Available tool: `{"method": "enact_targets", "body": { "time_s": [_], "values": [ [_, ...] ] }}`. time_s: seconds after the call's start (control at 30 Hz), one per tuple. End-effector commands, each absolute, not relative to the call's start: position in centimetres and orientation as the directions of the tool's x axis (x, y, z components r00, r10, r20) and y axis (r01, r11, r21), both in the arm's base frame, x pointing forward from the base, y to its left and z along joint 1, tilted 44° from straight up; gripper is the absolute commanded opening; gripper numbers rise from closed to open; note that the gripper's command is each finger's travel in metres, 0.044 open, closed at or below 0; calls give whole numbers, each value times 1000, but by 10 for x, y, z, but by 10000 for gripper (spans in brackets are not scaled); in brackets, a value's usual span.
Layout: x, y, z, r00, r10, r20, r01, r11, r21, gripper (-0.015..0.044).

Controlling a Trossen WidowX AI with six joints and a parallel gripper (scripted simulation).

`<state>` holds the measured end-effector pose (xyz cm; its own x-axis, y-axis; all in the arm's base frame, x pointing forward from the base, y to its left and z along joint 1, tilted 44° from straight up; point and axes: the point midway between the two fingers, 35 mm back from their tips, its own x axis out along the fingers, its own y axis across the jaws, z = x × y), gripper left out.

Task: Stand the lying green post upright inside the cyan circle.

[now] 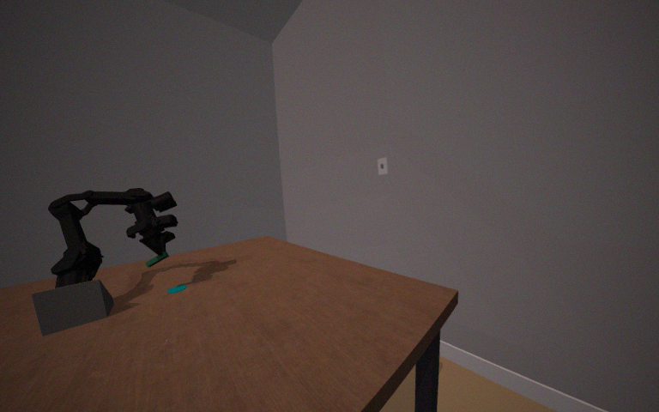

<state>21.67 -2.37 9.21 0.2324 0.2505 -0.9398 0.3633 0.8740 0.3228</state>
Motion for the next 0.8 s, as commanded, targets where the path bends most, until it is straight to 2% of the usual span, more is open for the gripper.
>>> {"method": "enact_targets", "body": {
  "time_s": [0.0,0.77],
  "values": [
    [215,-24,91,252,224,-941,372,876,308,23],
    [213,-24,90,360,127,-924,400,874,276,23]
  ]
}}
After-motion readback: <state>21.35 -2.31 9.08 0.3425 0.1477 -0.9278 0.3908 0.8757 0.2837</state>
